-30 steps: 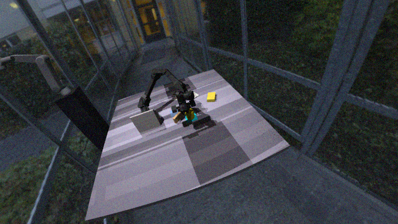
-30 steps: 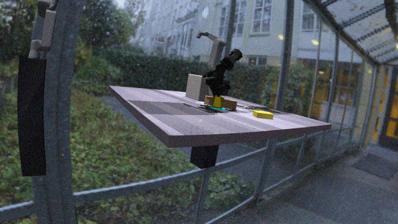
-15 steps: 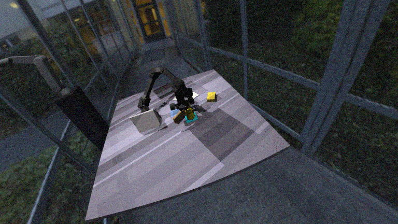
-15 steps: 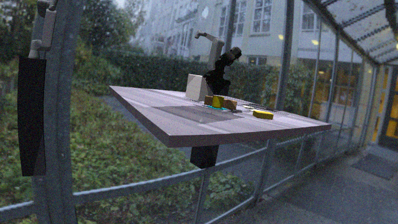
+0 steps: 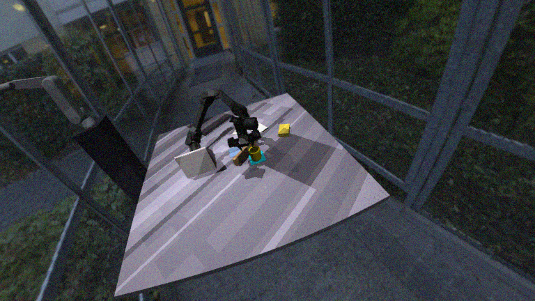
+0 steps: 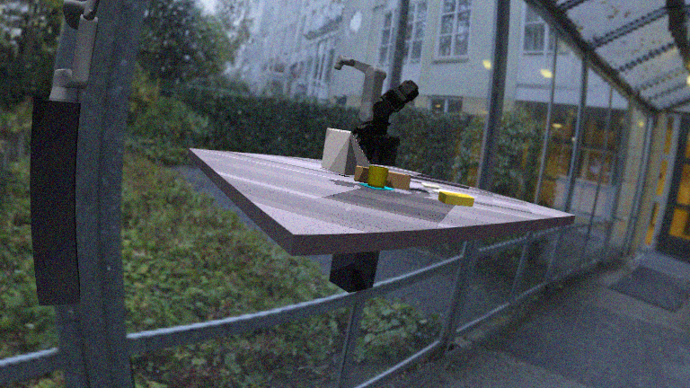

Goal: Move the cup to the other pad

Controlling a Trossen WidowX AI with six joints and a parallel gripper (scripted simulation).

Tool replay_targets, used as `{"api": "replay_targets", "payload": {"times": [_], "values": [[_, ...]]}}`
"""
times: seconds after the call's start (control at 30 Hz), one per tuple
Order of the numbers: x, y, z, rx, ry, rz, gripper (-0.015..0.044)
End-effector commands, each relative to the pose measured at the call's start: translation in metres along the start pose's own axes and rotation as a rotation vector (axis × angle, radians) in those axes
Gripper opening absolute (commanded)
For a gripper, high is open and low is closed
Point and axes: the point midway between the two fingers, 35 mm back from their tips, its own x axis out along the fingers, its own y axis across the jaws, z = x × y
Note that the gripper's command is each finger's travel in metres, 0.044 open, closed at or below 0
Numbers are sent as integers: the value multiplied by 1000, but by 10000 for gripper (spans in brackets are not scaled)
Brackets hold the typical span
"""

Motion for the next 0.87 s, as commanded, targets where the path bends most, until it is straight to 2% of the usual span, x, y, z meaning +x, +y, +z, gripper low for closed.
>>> {"api": "replay_targets", "payload": {"times": [0.0, 0.07, 0.47, 0.83], "values": [[-2, 0, 0, 1, 0, -1, 409], [-7, 0, 1, 0, -1, 0, 440], [-63, -5, -2, -7, -11, 2, 440], [-59, -7, -2, 5, -1, 0, 440]]}}
